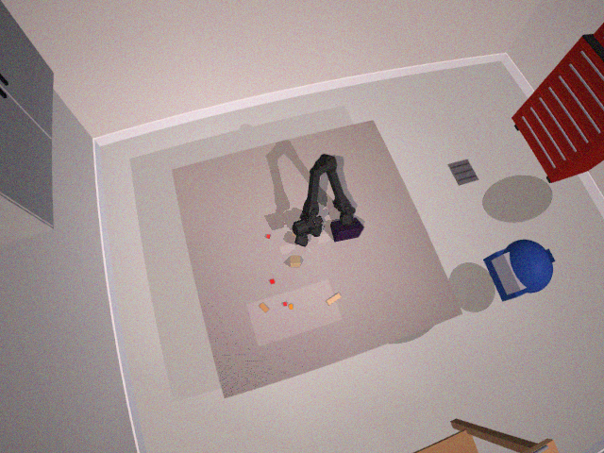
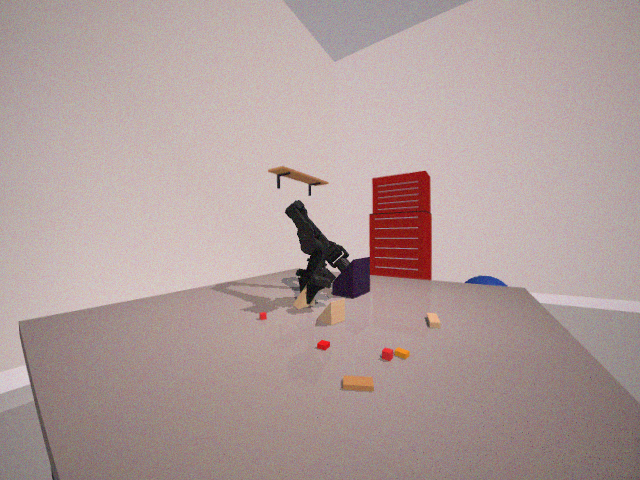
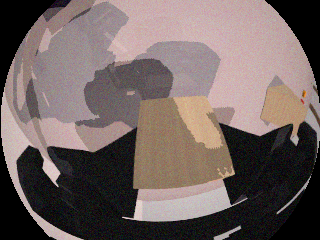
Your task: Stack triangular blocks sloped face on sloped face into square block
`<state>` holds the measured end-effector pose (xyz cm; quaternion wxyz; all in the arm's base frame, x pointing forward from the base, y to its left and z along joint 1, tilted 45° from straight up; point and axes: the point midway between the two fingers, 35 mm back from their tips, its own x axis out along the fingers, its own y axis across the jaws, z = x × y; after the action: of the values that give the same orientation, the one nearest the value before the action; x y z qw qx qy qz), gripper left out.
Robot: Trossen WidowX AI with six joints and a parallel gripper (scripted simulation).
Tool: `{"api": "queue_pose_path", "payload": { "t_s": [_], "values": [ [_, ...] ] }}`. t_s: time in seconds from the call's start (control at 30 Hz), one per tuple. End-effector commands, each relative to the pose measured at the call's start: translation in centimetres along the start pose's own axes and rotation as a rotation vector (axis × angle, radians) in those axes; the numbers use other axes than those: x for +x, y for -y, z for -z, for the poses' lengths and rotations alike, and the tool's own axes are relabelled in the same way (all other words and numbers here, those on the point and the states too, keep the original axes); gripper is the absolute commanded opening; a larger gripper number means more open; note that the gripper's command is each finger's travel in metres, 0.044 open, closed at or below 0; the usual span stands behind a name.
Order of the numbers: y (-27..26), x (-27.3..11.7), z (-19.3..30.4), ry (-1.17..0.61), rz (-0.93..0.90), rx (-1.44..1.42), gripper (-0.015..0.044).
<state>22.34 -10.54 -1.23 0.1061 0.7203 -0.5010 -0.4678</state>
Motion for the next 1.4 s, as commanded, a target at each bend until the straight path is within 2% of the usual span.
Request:
{"api": "queue_pose_path", "payload": {
  "t_s": [0.0,1.1,1.37],
  "values": [
    [0.0,-0.4,0.9,0.13,0.003,0.01,0.0],
    [-0.3,-0.1,6.7,0.987,0.001,0.016,0.0],
    [-0.4,0.2,7.7,1.038,0.011,0.02,0.0]
  ]
}}
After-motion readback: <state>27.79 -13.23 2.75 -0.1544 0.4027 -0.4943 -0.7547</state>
